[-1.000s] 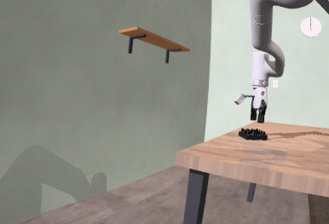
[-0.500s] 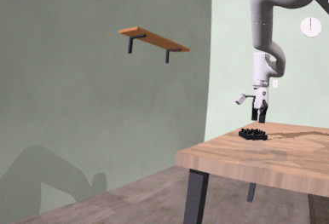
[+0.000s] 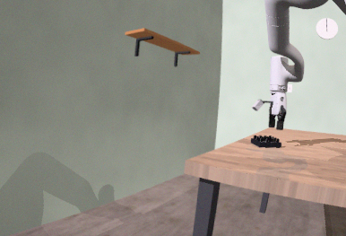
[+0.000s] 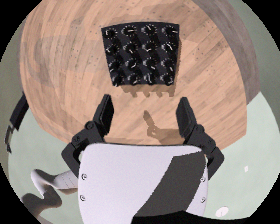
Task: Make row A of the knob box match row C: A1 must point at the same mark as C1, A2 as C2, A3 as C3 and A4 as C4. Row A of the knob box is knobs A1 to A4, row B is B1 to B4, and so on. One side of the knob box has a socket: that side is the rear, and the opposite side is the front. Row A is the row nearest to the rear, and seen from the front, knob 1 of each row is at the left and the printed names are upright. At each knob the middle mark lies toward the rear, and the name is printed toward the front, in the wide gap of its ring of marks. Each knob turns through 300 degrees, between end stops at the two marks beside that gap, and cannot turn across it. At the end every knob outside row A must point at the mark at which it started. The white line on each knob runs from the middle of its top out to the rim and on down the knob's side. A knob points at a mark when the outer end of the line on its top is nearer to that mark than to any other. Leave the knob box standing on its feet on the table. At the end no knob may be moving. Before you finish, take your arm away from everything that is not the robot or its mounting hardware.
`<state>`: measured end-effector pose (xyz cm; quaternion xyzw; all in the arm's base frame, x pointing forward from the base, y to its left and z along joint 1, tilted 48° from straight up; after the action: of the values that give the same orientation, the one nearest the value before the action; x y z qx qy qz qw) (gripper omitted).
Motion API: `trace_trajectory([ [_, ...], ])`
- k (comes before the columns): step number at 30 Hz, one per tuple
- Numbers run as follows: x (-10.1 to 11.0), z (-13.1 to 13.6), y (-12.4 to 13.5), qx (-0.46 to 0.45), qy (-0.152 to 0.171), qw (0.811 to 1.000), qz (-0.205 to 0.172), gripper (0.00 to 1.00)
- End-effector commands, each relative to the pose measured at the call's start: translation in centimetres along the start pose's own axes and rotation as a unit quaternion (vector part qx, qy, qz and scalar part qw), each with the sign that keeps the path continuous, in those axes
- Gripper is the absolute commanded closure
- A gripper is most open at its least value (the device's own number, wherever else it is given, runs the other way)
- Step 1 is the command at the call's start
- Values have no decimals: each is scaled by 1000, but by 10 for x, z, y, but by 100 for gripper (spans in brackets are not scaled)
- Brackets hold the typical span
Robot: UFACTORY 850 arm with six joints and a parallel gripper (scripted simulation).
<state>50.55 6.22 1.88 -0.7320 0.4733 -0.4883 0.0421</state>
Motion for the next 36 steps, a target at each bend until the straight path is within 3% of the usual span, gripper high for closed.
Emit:
trace_trajectory([
  [1, 1, -1, 10, 0, 1, 1000, 0, 0],
  [36, 0, -4, 22, 0, 1, 1000, 0, 0],
])
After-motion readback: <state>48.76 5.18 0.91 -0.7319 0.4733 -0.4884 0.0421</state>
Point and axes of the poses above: the point where the finger pads meet when closed, its own x axis back along the fingers, its own z axis across the jaws, y = z × x, the point moved 6 cm from there along x, back along the fingers, and after that the axes turned 13 degrees about x, right-handed, at the moved point
